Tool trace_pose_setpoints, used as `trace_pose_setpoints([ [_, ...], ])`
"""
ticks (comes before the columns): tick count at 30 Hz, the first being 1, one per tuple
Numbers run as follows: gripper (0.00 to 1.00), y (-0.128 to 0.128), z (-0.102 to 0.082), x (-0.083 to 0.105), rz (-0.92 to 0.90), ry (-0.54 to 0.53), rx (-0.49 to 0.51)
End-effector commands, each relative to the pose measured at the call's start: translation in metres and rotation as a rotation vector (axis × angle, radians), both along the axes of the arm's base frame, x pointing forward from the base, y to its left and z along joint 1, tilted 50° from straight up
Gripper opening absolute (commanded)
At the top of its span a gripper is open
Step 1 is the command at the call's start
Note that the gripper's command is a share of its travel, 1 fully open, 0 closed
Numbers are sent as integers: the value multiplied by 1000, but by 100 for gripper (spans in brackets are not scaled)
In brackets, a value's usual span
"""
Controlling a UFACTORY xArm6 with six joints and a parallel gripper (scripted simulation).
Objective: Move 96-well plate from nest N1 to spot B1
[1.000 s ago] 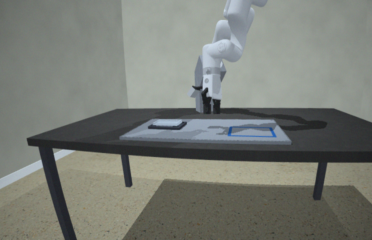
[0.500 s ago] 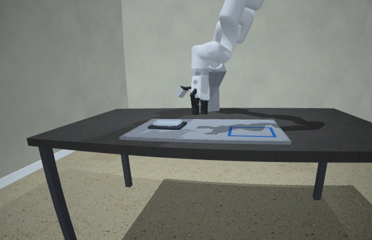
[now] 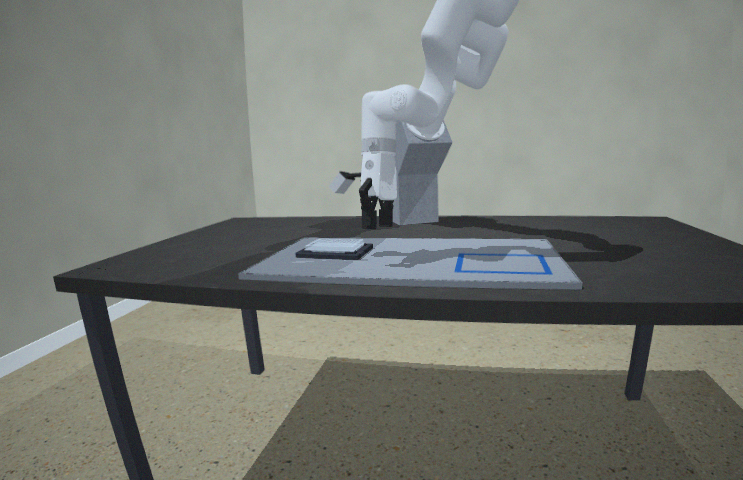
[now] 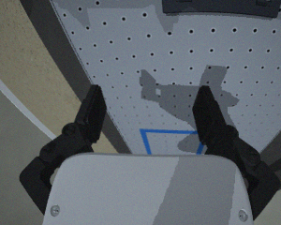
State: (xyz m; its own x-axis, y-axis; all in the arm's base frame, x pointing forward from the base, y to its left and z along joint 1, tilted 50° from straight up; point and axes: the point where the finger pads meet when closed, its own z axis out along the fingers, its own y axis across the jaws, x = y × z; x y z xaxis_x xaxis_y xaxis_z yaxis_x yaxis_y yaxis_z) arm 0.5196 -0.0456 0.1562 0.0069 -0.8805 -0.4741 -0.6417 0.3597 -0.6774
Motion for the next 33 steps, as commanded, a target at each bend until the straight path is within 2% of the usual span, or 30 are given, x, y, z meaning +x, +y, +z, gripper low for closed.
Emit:
trace_pose_setpoints([
  [1,100,-14,-7,0,5,0,-5],
  [3,100,-22,-13,-3,35,16,-38],
  [8,100,-43,-26,-8,35,16,-38],
  [13,100,-47,-29,-10,59,29,-57],
  [19,100,-70,-45,-20,67,34,-64],
  [21,100,-70,-45,-20,67,34,-64],
  [33,100,-104,-73,-43,135,71,-88],
])
